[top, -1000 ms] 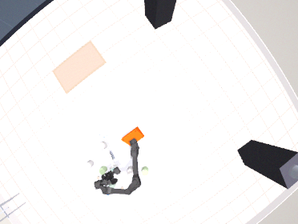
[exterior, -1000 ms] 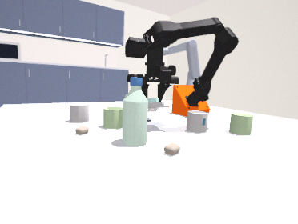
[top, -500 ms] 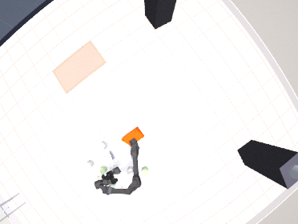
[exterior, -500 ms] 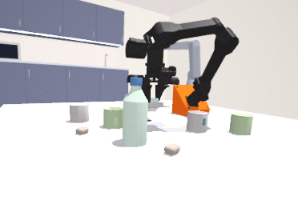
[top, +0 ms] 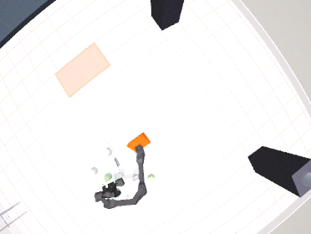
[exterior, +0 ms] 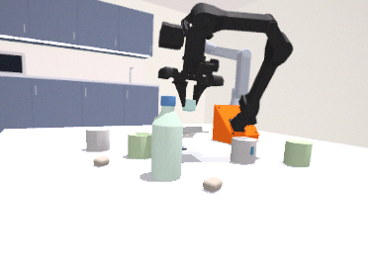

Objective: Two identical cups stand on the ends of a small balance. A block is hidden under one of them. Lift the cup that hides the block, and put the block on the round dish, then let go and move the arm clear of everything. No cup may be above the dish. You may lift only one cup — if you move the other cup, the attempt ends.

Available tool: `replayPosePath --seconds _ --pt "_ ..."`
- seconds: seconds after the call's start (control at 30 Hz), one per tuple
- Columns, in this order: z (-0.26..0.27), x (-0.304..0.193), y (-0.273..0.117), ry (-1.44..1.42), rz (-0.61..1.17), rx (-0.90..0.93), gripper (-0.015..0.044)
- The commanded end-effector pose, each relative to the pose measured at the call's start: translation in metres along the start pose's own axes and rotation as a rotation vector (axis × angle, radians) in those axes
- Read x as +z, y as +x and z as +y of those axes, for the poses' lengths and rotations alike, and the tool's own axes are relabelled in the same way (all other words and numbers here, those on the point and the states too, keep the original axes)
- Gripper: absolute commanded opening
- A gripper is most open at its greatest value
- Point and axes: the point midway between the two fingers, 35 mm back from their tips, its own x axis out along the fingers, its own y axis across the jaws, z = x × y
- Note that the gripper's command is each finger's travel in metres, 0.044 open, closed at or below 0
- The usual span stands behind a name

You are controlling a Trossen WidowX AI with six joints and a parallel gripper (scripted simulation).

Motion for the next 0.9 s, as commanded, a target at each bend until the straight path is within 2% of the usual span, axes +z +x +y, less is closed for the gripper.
replayPosePath --seconds 0.0,0.23,0.87 --pt "0.002 0.002 -0.029 0.006 0.006 -0.031 0.0" --pt "0.0 -0.003 -0.031 0.01 0.009 -0.033 0.0" --pt "-0.027 -0.153 -0.013 0.009 0.066 -0.006 0.0"
